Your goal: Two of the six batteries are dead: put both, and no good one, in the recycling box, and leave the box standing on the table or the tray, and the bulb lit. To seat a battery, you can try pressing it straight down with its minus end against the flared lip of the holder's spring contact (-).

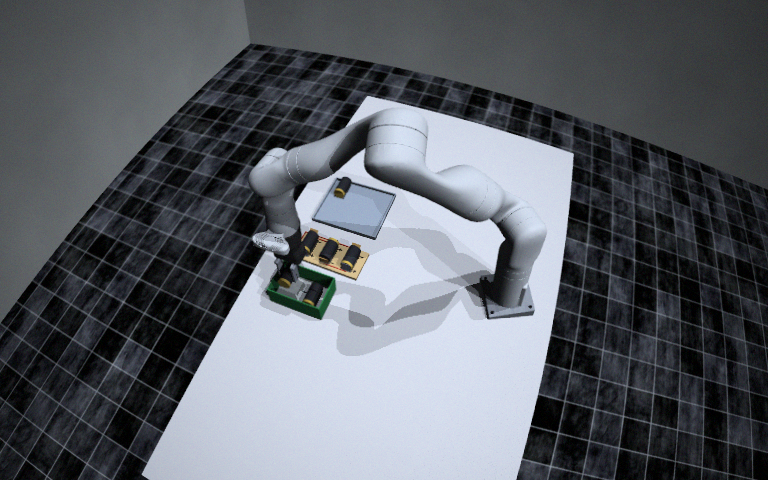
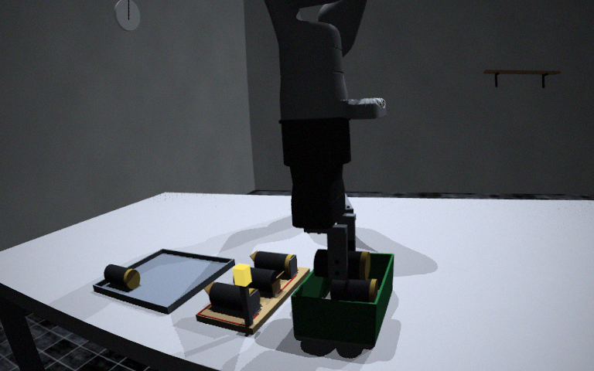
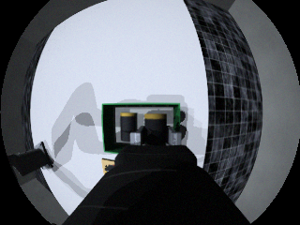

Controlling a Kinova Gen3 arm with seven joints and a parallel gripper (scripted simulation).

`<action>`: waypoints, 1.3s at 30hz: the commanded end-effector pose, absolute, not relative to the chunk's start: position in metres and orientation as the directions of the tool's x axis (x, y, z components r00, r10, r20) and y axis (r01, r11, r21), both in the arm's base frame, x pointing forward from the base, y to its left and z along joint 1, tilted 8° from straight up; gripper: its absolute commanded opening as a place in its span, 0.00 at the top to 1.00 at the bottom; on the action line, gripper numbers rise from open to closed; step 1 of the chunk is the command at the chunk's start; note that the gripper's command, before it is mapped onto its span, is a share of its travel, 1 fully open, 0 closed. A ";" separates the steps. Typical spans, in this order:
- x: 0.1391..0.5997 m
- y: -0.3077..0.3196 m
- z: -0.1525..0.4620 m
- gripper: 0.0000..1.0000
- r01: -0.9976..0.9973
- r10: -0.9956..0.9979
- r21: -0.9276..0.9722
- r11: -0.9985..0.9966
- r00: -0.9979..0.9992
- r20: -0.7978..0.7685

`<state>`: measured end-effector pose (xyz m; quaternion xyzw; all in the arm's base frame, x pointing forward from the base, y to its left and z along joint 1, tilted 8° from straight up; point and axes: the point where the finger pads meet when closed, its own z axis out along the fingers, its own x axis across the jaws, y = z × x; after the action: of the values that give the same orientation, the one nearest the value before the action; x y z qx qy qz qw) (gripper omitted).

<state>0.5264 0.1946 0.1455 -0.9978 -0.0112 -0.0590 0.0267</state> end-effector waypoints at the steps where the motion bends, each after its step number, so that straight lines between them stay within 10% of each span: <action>1: 0.527 0.195 0.147 0.43 0.025 0.019 -0.053 -0.998 0.993 0.120; 39: 0.535 0.198 0.082 0.43 0.025 0.019 -0.053 -0.998 0.993 0.120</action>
<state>0.5340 0.1983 0.0812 -0.9978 -0.0112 -0.0590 0.0268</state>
